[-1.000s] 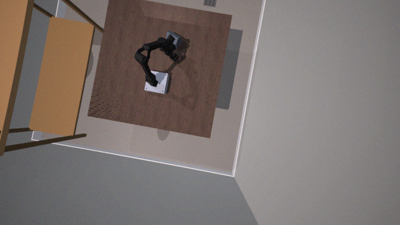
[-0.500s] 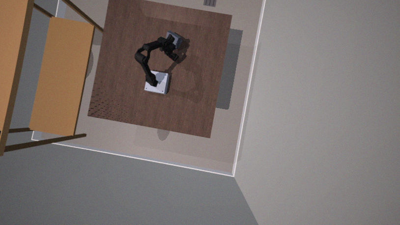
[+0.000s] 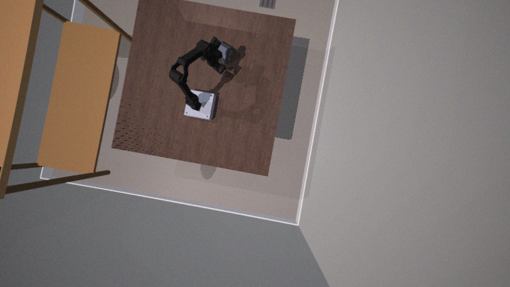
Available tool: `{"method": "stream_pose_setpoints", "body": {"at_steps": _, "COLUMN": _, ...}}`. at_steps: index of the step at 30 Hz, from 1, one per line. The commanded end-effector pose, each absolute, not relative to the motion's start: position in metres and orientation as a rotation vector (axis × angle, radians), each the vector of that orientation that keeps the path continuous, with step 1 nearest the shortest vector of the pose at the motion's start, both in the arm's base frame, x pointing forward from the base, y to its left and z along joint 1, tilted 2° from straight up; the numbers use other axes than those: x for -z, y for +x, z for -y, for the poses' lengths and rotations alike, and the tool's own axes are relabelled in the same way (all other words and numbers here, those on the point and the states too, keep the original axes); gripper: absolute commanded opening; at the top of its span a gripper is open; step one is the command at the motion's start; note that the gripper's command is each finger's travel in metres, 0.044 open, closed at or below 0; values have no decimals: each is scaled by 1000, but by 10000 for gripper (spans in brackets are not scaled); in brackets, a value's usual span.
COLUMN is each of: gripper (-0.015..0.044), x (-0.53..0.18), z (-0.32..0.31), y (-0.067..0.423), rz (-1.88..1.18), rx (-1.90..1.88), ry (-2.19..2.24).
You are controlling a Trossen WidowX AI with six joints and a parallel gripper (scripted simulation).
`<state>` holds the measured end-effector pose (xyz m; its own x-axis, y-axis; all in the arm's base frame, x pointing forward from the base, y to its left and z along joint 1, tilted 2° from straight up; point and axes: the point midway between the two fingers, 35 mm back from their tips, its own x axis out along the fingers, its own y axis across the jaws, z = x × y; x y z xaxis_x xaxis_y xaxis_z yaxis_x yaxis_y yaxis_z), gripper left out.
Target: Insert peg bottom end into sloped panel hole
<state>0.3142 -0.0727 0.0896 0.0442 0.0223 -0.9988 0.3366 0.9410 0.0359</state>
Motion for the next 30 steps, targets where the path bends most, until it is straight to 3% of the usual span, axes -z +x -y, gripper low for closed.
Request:
{"method": "stream_pose_setpoints", "body": {"at_steps": 1, "gripper": 0, "x": -104, "z": 73, "y": 313, "rz": -1507, "rx": 249, "ry": 285}}
{"method": "stream_pose_setpoints", "body": {"at_steps": 30, "gripper": 0, "x": -105, "z": 61, "y": 325, "rz": -1348, "rx": 255, "ry": 215}}
